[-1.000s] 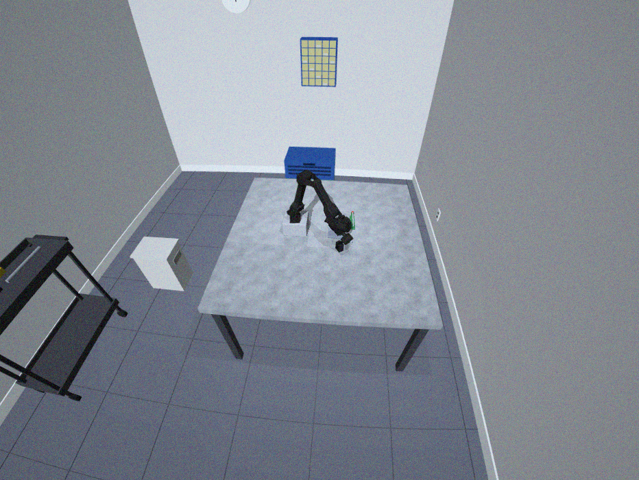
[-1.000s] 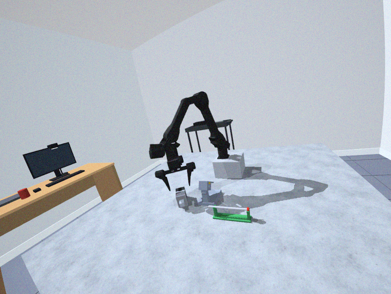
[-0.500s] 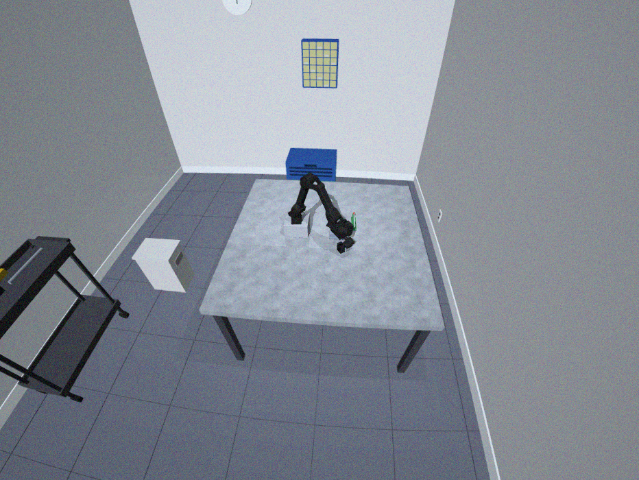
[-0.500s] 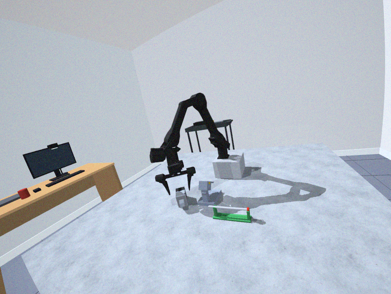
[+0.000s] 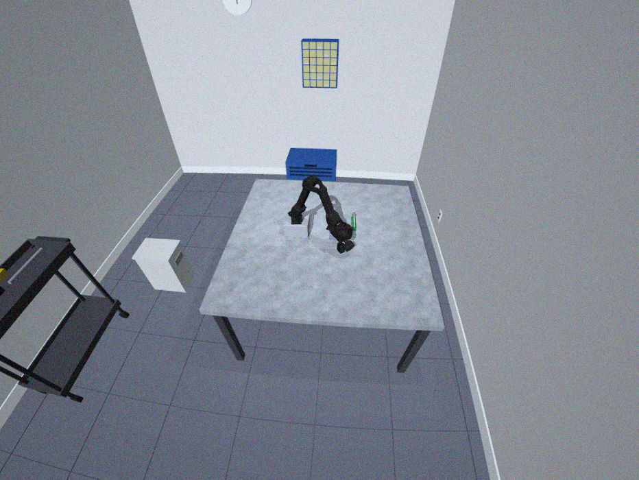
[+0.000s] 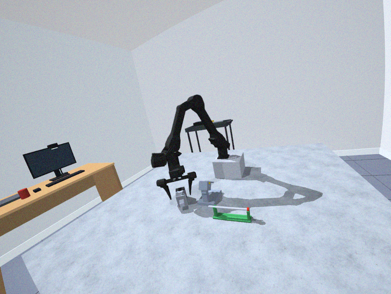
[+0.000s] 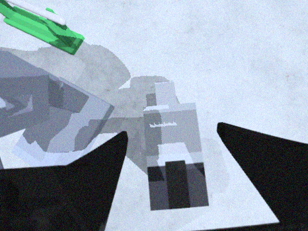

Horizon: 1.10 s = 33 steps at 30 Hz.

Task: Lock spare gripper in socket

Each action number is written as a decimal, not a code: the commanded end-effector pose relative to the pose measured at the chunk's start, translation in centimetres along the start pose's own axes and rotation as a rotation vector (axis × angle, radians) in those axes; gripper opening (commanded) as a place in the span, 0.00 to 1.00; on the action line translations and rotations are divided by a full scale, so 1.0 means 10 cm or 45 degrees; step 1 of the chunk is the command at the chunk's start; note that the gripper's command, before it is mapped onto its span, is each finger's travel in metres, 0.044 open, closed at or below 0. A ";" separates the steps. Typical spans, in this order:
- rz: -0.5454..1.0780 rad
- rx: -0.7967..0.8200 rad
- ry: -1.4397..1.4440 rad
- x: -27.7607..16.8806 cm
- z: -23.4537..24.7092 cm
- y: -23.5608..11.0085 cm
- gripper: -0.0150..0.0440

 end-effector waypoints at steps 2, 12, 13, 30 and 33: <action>0.004 0.008 0.010 -0.05 0.01 0.08 1.00; 0.004 0.008 0.010 -0.11 0.02 0.18 1.00; 0.004 0.008 0.010 -0.11 0.02 0.18 1.00; 0.004 0.008 0.010 -0.11 0.01 0.18 0.48; 0.004 0.008 0.010 -0.09 0.01 0.15 0.34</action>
Point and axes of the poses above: the point midway between the two fingers, 35 mm back from their tips, its own y axis out along the fingers, its own z axis across the jaws, x = y × z, the point moved 9 cm from there along -y, back along the fingers, and after that the axes turned 3 degrees about y, right-handed, at the moved point
